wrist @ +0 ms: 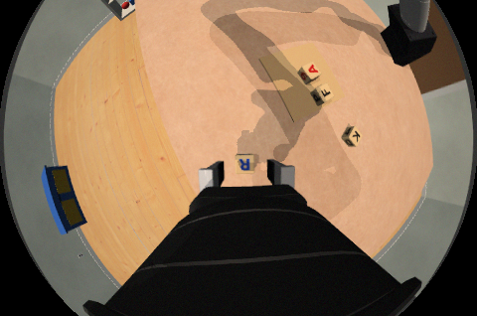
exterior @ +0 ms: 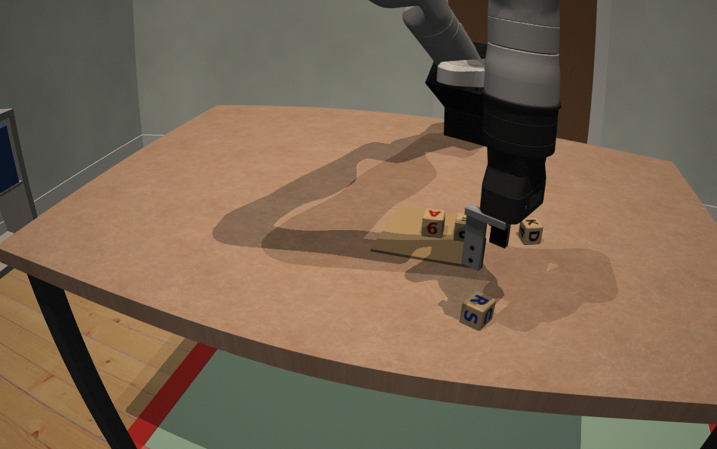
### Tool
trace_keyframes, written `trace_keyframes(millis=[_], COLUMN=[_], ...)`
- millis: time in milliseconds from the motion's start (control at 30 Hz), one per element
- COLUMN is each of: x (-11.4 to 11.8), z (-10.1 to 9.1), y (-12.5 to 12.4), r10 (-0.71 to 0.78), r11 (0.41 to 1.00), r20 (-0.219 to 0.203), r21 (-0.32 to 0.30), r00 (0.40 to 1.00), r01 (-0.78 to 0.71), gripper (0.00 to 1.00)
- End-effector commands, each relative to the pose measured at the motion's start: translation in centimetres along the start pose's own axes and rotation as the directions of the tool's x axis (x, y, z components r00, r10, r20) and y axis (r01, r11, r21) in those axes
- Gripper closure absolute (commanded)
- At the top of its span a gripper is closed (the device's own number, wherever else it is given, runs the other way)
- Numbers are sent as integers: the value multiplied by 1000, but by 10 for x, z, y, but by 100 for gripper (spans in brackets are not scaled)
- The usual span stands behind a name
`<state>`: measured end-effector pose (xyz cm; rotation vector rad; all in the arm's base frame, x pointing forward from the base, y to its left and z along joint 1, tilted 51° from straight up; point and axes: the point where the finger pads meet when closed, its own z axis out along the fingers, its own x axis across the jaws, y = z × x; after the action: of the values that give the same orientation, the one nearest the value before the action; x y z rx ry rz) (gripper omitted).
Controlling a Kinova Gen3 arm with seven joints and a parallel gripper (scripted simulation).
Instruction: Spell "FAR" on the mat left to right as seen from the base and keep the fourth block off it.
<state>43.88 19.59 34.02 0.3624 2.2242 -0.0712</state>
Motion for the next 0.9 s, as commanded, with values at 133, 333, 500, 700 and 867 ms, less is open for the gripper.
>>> trace_keyframes(millis=[133, 333, 500, 700, 867], x=[0, 0, 0, 0, 0], z=[0, 4, 7, 15, 22], y=[1, 1, 1, 1, 1], r10=[0, 0, 0, 0, 0], r11=[1000, 1000, 1000, 1000, 1000], r20=[1, 1, 1, 1, 1], r21=[-2, -2, -2, -2, -2], r00=[1000, 1000, 1000, 1000, 1000], r01=[0, 0, 0, 0, 0], gripper=[0, 0, 0, 0, 0])
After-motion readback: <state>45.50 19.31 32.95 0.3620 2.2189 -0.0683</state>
